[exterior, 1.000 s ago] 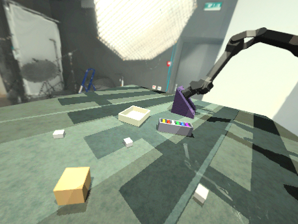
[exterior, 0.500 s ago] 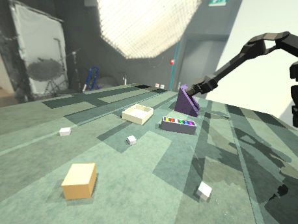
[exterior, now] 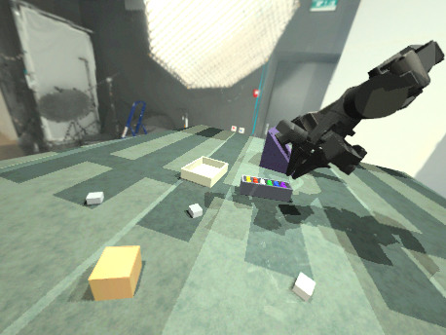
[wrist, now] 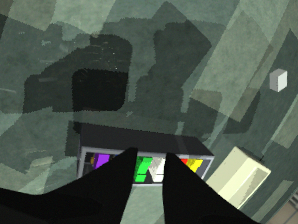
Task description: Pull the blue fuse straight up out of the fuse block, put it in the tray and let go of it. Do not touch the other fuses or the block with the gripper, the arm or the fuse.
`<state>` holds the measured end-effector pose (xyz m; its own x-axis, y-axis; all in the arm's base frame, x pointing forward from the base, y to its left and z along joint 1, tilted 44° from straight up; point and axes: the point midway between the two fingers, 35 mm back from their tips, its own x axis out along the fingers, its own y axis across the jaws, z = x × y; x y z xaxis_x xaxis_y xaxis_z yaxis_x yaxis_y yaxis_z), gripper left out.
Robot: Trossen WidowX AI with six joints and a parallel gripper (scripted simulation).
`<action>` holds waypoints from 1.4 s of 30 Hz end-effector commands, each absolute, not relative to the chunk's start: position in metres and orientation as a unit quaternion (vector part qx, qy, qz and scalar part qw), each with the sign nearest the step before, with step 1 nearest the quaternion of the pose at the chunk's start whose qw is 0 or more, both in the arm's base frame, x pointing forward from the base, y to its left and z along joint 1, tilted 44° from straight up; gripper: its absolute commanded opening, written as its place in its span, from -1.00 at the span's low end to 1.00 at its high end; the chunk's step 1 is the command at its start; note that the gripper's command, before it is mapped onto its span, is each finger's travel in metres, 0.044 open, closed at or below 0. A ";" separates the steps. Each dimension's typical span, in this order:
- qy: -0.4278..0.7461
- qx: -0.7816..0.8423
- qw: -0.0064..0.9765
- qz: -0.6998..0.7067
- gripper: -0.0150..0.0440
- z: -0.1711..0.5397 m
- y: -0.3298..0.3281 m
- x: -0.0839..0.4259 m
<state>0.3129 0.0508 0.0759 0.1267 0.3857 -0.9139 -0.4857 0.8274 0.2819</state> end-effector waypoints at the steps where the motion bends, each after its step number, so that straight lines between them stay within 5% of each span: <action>1: 0.597 0.109 0.702 0.372 -0.24 0.044 0.034 0.281; 42: 0.590 0.135 0.699 0.382 -0.24 0.022 0.049 0.273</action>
